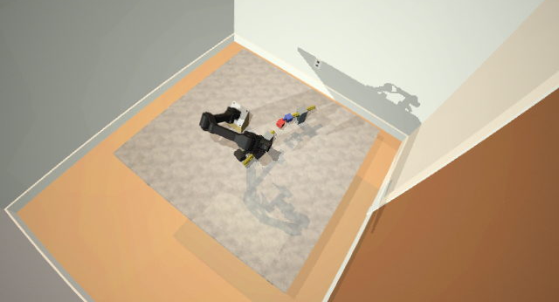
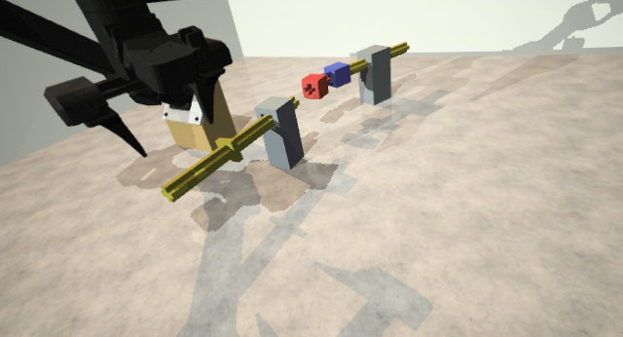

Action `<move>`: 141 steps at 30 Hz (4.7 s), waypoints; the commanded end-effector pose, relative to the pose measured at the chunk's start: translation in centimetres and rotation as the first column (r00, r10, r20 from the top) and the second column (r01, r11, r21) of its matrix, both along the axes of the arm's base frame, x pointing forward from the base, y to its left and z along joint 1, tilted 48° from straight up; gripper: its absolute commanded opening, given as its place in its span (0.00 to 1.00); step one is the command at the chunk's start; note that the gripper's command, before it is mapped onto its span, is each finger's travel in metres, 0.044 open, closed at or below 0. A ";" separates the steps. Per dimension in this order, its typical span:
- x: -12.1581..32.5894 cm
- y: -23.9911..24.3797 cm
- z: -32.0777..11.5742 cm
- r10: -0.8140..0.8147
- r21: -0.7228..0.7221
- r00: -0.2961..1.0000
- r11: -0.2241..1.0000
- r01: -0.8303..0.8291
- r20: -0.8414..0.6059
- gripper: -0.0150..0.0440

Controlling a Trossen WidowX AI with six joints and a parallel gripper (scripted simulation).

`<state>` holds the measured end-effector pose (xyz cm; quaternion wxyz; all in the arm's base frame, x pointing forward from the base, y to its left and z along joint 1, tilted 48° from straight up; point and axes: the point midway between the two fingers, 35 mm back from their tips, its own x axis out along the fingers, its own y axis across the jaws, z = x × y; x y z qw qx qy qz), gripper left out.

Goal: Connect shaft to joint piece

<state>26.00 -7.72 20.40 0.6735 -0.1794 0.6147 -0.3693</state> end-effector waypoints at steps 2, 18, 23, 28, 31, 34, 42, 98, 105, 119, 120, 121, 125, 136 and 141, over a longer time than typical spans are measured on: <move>0.0 -0.7 -0.5 -0.094 -0.002 0.988 0.996 0.095 0.119 1.00; -0.1 -2.6 -2.3 -0.395 0.110 0.765 0.911 0.397 0.509 1.00; -0.2 -3.2 -2.8 -0.470 0.172 0.644 0.866 0.470 0.604 1.00; -0.3 -3.9 -3.3 -0.532 0.244 0.504 0.813 0.529 0.680 1.00; -0.4 -4.2 -3.5 -0.562 0.290 0.413 0.779 0.556 0.716 1.00; -0.5 -4.6 -3.8 -0.587 0.339 0.318 0.743 0.577 0.745 1.00; -0.6 -4.9 -4.0 -0.603 0.381 0.237 0.713 0.589 0.762 1.00; -0.3 -7.1 -5.9 -0.599 0.379 0.231 0.712 0.590 0.766 0.37; -0.3 -7.1 -5.9 -0.599 0.379 0.231 0.712 0.590 0.766 0.37; -0.3 -7.1 -5.9 -0.600 0.379 0.231 0.711 0.592 0.766 0.37; -0.3 -7.1 -5.9 -0.602 0.377 0.233 0.709 0.596 0.764 0.37; -0.3 -7.1 -5.9 -0.600 0.378 0.232 0.711 0.593 0.765 0.37; -0.3 -7.2 -6.0 -0.607 0.369 0.237 0.700 0.611 0.759 0.37; -0.3 -7.3 -5.7 -0.613 0.349 0.239 0.680 0.645 0.753 0.36; -0.3 -7.3 -5.7 -0.613 0.349 0.239 0.680 0.645 0.753 0.30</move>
